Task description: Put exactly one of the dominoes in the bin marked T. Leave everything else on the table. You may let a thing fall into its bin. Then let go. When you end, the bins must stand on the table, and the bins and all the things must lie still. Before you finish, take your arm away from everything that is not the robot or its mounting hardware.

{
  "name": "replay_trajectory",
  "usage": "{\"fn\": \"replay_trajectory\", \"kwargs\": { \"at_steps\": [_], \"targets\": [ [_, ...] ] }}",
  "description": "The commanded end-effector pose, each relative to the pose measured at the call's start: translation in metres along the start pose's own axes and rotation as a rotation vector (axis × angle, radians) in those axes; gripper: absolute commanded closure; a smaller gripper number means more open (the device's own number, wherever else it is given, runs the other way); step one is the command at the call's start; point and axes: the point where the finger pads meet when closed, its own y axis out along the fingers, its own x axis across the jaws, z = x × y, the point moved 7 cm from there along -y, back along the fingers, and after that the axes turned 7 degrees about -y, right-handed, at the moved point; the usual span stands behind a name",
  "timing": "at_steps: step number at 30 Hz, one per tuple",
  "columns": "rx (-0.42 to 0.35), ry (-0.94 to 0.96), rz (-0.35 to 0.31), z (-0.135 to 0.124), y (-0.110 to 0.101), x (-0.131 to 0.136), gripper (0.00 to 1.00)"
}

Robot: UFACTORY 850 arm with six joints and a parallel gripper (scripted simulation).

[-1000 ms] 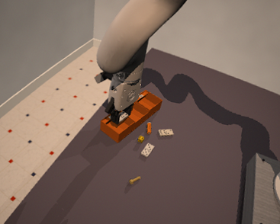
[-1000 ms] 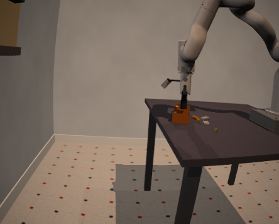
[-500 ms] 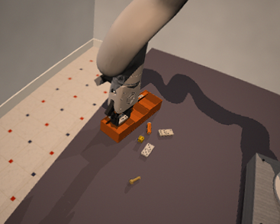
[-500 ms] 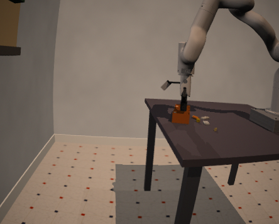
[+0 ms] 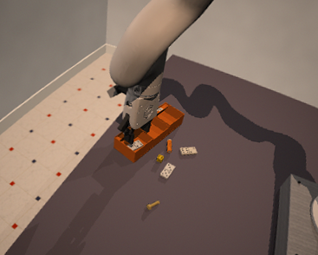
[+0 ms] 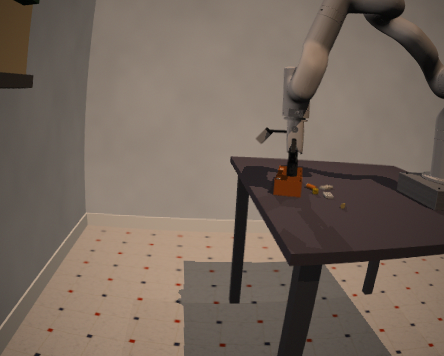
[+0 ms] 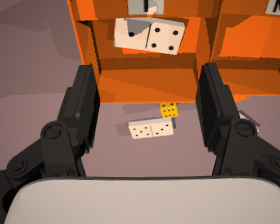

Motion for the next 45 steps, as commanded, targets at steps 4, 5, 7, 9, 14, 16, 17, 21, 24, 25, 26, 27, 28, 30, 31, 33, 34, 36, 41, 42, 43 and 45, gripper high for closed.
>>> {"fn": "replay_trajectory", "kwargs": {
  "at_steps": [4, 5, 7, 9, 14, 16, 17, 21, 24, 25, 26, 27, 28, 30, 31, 33, 34, 36, 41, 42, 43, 45],
  "targets": [
    [0.002, 0.000, 0.000, 0.001, -0.001, 0.000, 0.29],
    [0.002, 0.000, 0.000, 0.001, -0.001, 0.000, 0.29],
    [0.002, 0.000, 0.000, 0.001, -0.006, 0.000, 0.29],
    [0.002, 0.000, 0.000, 0.001, -0.011, 0.000, 0.29],
    [0.002, 0.000, 0.000, 0.001, -0.011, 0.000, 0.29],
    [0.002, 0.000, 0.000, 0.001, -0.011, 0.000, 0.29],
    [0.002, 0.000, 0.000, 0.001, -0.015, 0.000, 0.00],
    [0.002, 0.000, 0.000, 0.001, -0.031, 0.000, 0.00],
    [0.002, 0.000, 0.000, 0.001, -0.043, 0.000, 0.00],
    [0.002, 0.000, 0.000, 0.001, -0.047, 0.000, 0.00],
    [0.002, 0.000, 0.000, 0.001, -0.051, 0.000, 0.00],
    [0.002, 0.000, 0.000, 0.001, -0.055, 0.000, 0.00],
    [0.002, 0.000, 0.000, 0.001, -0.059, 0.000, 0.00],
    [0.002, 0.000, 0.000, 0.001, -0.059, 0.000, 0.00],
    [0.002, 0.000, 0.000, 0.001, -0.063, 0.000, 0.00],
    [0.002, 0.000, 0.000, 0.001, -0.071, 0.000, 0.00],
    [0.002, 0.000, 0.000, 0.001, -0.075, 0.000, 0.00],
    [0.002, 0.000, 0.000, 0.001, -0.083, 0.000, 0.00],
    [0.002, 0.000, 0.000, 0.001, -0.103, 0.000, 0.00],
    [0.002, 0.000, 0.000, 0.001, -0.107, 0.000, 0.00],
    [0.002, 0.000, 0.000, 0.001, -0.111, 0.000, 0.00],
    [0.002, 0.000, 0.000, 0.001, -0.119, 0.000, 0.00]
  ]
}}
